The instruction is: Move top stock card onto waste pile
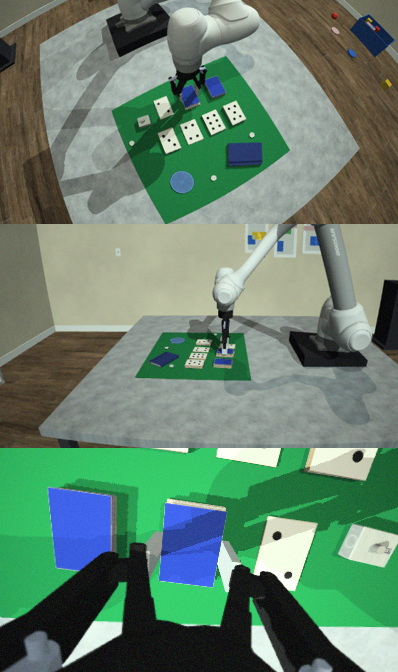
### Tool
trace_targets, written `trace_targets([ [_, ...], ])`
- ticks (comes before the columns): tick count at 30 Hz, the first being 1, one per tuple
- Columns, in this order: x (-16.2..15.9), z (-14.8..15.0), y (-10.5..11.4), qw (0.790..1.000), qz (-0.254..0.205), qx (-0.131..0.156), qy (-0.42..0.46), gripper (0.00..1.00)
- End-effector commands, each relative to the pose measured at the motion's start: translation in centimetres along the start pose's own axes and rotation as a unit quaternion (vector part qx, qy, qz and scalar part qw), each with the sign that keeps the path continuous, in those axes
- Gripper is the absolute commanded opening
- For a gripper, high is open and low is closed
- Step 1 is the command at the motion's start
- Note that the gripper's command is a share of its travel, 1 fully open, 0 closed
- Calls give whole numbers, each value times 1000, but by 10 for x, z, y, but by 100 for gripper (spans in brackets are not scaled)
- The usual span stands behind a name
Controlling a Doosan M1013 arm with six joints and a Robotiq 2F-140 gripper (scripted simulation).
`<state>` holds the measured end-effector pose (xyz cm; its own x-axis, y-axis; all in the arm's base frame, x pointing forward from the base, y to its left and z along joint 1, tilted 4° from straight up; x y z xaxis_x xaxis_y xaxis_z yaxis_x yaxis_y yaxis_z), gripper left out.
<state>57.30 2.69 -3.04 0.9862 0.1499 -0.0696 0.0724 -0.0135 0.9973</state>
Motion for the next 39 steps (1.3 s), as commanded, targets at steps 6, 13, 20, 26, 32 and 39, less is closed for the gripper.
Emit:
trace_targets([
  [6, 0, 0, -1, 1000, 0, 0, 0, 43],
  [13, 0, 0, -5, 1000, 0, 0, 0, 43],
  [20, 0, 0, -5, 1000, 0, 0, 0, 43],
  [26, 0, 0, -5, 1000, 0, 0, 0, 43],
  [32, 0, 0, -5, 1000, 0, 0, 0, 50],
  [39, 0, 0, -5, 1000, 0, 0, 0, 50],
])
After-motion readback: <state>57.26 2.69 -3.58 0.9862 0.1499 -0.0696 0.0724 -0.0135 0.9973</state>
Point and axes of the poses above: the point where the finger pads meet when closed, its own y axis back along the fingers, its own z axis across the jaws, x = y × z, the point moved 1 cm from there along y, back along the fingers, and after that the axes turned 15 degrees about y, right-handed, at the moved point
